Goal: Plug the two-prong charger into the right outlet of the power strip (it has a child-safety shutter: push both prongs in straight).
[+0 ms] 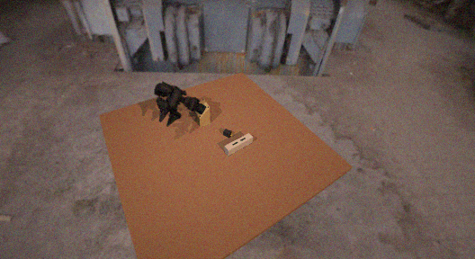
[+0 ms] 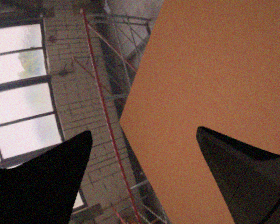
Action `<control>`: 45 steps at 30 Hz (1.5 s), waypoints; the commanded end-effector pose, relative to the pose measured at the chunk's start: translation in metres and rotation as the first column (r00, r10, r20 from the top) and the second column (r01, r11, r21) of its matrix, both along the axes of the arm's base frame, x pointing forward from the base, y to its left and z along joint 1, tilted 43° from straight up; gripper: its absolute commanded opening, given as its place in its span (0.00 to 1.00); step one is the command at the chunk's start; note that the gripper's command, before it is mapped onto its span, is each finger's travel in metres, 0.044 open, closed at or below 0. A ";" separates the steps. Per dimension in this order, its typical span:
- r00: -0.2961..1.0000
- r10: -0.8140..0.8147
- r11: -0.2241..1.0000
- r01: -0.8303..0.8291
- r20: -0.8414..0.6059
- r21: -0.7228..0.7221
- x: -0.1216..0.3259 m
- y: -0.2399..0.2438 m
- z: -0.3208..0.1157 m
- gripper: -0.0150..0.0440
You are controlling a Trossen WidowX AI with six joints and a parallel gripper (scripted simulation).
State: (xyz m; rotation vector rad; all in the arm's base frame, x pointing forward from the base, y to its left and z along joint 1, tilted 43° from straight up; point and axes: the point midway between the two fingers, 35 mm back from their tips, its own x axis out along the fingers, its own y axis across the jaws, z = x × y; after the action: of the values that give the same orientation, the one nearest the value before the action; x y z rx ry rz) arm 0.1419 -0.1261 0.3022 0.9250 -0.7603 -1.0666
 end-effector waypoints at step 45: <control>0.622 0.194 0.920 -0.384 -0.759 -0.079 0.133 0.053 -0.066 1.00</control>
State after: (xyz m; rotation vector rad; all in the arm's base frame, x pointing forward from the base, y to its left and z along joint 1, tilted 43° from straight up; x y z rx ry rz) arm 0.2667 -0.0785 0.2434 0.3524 -0.0772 -0.9413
